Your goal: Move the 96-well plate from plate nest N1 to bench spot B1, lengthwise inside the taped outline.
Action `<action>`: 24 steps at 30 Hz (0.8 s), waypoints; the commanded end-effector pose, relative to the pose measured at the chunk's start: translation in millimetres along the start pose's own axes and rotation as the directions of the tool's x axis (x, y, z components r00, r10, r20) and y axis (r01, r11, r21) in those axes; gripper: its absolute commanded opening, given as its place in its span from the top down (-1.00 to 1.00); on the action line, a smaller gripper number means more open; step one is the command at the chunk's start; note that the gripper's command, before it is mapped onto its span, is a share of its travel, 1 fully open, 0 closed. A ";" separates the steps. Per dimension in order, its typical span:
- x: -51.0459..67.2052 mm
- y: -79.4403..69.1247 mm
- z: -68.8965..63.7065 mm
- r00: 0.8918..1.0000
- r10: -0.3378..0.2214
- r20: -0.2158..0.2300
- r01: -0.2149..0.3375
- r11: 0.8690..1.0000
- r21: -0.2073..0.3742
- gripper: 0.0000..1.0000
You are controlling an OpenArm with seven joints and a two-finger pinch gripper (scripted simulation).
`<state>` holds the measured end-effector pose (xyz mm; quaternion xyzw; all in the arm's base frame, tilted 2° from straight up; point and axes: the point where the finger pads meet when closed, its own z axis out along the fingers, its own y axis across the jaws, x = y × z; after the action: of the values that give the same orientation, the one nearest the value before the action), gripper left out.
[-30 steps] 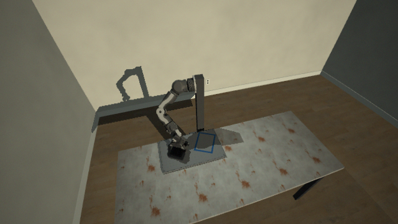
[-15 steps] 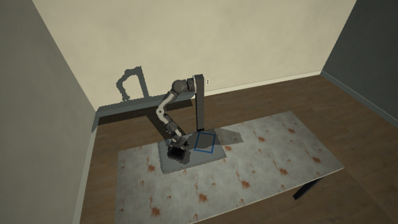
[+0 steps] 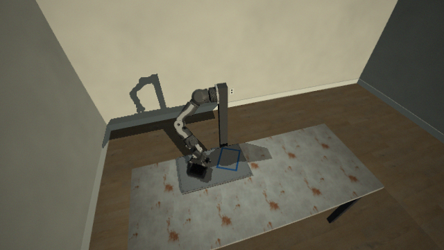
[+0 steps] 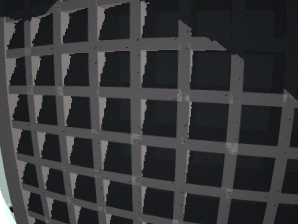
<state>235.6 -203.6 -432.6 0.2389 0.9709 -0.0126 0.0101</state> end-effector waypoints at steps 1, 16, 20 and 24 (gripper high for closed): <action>-0.9 -1.4 -0.5 1.000 0.001 0.004 -0.001 1.000 0.006 -0.54; -4.8 1.7 -3.8 1.000 0.003 0.008 -0.003 1.000 -0.002 -0.54; -4.0 1.2 -3.3 1.000 0.002 0.007 -0.002 1.000 -0.002 -0.54; -0.8 -0.6 -1.5 1.000 0.001 0.005 -0.001 1.000 0.000 -0.54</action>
<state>236.5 -203.8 -431.0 0.2396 0.9707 -0.0121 0.0112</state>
